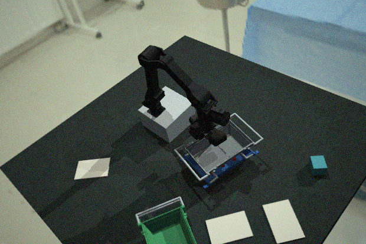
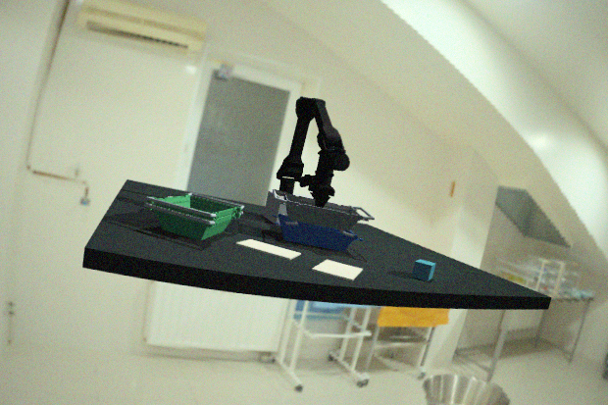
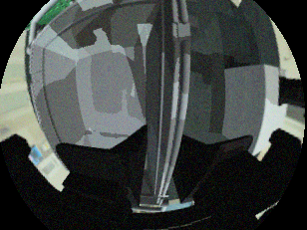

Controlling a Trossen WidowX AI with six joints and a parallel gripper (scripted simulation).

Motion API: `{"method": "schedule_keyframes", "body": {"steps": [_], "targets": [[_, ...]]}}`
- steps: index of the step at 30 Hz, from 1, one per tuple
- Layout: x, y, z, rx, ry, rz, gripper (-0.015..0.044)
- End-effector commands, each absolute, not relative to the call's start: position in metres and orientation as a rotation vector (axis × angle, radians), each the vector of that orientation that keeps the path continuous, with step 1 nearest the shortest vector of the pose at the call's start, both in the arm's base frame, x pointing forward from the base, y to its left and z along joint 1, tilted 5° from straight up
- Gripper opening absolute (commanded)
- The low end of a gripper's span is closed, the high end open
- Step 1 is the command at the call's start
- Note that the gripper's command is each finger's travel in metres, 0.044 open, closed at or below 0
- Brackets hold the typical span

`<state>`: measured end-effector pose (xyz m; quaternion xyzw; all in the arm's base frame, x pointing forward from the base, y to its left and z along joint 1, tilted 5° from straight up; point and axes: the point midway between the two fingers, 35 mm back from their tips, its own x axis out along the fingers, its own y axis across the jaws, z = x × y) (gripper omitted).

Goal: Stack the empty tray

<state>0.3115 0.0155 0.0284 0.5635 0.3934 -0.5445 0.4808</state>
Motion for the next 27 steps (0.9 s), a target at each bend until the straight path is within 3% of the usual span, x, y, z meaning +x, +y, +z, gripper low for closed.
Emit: {"method": "schedule_keyframes", "body": {"steps": [1, 3, 27], "targets": [[0.3055, 0.0162, 0.0225, 1.366, 0.983, -1.353, 0.0], [0.3055, 0.0162, 0.0225, 1.366, 0.983, -1.353, 0.0], [0.3055, 0.0162, 0.0225, 1.366, 0.983, -1.353, 0.0352]]}}
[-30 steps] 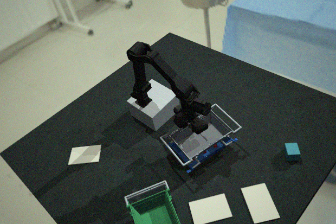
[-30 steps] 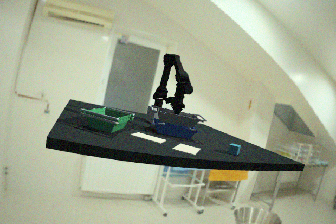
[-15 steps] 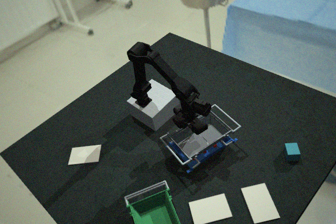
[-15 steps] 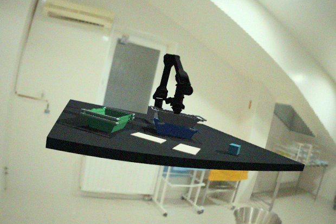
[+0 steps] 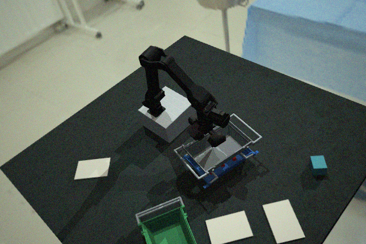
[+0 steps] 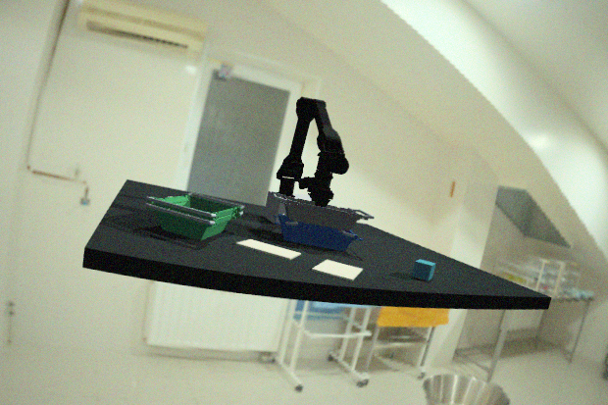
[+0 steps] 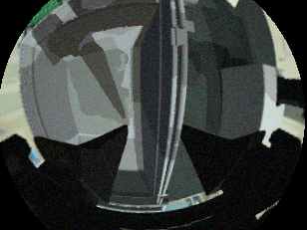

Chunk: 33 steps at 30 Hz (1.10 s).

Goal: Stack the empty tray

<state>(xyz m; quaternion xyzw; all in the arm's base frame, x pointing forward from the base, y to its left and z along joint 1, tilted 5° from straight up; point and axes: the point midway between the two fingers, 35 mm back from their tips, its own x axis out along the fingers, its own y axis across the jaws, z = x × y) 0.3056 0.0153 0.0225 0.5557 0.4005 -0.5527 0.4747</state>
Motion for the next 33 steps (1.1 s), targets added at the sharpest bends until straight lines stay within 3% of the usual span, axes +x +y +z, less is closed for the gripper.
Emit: {"method": "schedule_keyframes", "body": {"steps": [1, 6, 15, 33], "targets": [[0.305, 0.016, 0.022, 1.366, 0.983, -1.353, 0.0367], [0.305, 0.016, 0.022, 1.366, 0.983, -1.353, 0.044], [0.307, 0.016, 0.029, 1.36, 0.98, -1.352, 0.044], [0.299, 0.023, 0.132, 1.367, 0.983, -1.352, 0.044]]}}
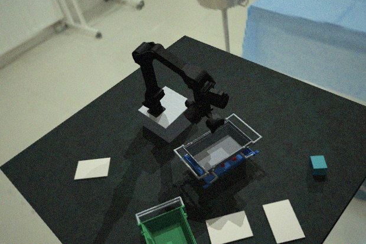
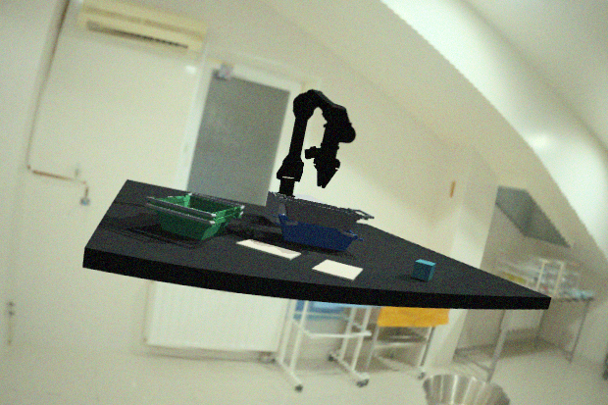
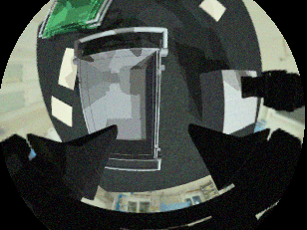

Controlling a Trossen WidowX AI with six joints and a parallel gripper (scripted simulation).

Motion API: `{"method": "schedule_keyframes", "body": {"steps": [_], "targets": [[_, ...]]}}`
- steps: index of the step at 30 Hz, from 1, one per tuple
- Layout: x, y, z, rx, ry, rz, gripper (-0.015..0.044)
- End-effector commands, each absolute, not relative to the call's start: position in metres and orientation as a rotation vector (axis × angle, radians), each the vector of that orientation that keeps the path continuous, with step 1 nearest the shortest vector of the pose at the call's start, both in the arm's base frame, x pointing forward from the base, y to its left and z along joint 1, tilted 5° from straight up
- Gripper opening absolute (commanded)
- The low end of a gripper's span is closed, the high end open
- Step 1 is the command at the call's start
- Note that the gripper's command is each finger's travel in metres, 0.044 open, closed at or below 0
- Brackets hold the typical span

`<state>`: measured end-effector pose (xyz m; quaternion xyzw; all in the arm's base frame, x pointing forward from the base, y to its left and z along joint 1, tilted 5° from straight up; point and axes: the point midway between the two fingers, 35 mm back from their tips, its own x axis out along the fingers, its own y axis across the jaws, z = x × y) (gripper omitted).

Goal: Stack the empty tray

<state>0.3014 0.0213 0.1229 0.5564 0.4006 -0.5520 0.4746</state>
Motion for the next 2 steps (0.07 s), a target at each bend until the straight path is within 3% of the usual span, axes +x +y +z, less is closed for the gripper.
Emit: {"method": "schedule_keyframes", "body": {"steps": [1, 2], "targets": [[0.2986, 0.0232, 0.1323, 1.367, 0.983, -1.352, 0.044], [0.2995, 0.022, 0.1267, 1.363, 0.979, -1.348, 0.044]]}}
